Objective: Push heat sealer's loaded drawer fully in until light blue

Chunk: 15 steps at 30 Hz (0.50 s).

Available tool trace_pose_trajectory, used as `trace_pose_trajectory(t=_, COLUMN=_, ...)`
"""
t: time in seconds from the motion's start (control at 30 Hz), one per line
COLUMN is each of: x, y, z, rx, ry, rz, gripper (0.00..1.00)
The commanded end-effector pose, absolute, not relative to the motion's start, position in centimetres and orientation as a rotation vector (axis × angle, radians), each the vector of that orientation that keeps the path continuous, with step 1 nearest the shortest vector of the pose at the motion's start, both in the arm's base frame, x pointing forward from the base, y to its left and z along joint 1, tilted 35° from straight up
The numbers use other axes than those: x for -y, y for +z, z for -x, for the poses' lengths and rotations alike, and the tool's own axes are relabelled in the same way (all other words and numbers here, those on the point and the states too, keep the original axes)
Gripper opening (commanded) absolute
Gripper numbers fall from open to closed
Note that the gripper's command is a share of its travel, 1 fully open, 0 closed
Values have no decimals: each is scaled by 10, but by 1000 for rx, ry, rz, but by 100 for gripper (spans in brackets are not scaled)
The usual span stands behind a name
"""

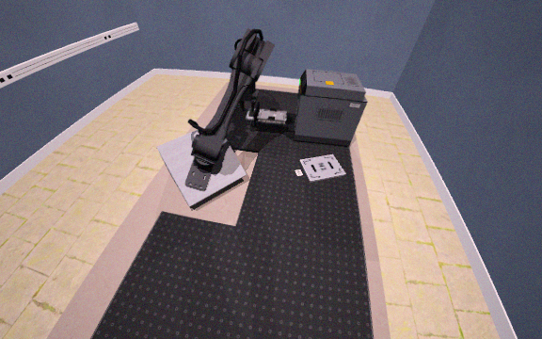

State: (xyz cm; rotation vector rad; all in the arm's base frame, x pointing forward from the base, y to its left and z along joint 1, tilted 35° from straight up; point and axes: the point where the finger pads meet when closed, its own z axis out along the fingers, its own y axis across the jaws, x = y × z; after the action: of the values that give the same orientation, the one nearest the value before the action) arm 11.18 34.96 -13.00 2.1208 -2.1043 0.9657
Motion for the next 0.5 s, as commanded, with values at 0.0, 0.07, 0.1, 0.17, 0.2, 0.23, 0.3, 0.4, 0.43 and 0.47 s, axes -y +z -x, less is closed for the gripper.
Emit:
trace_pose_trajectory(t=0.0, x=-349, y=-135, z=-116, rx=2105, ry=964, rz=-2144, gripper=45)
trace_pose_trajectory(t=0.07, x=-350, y=-136, z=-116, rx=2106, ry=960, rz=-2154, gripper=45)
trace_pose_trajectory(t=0.1, x=-348, y=-139, z=-114, rx=2097, ry=964, rz=-2158, gripper=45)
trace_pose_trajectory(t=0.17, x=-348, y=-139, z=-114, rx=2097, ry=964, rz=-2158, gripper=45)
trace_pose_trajectory(t=0.2, x=-349, y=-139, z=-113, rx=2094, ry=962, rz=-2169, gripper=45)
trace_pose_trajectory(t=0.23, x=-347, y=-143, z=-113, rx=2086, ry=968, rz=-2165, gripper=45)
trace_pose_trajectory(t=0.3, x=-341, y=-149, z=-118, rx=2085, ry=975, rz=-2145, gripper=45)
trace_pose_trajectory(t=0.4, x=-343, y=-148, z=-122, rx=2104, ry=964, rz=-2148, gripper=45)
trace_pose_trajectory(t=0.43, x=-343, y=-148, z=-122, rx=2104, ry=962, rz=-2154, gripper=45)
trace_pose_trajectory(t=0.47, x=-347, y=-145, z=-118, rx=2104, ry=956, rz=-2171, gripper=45)
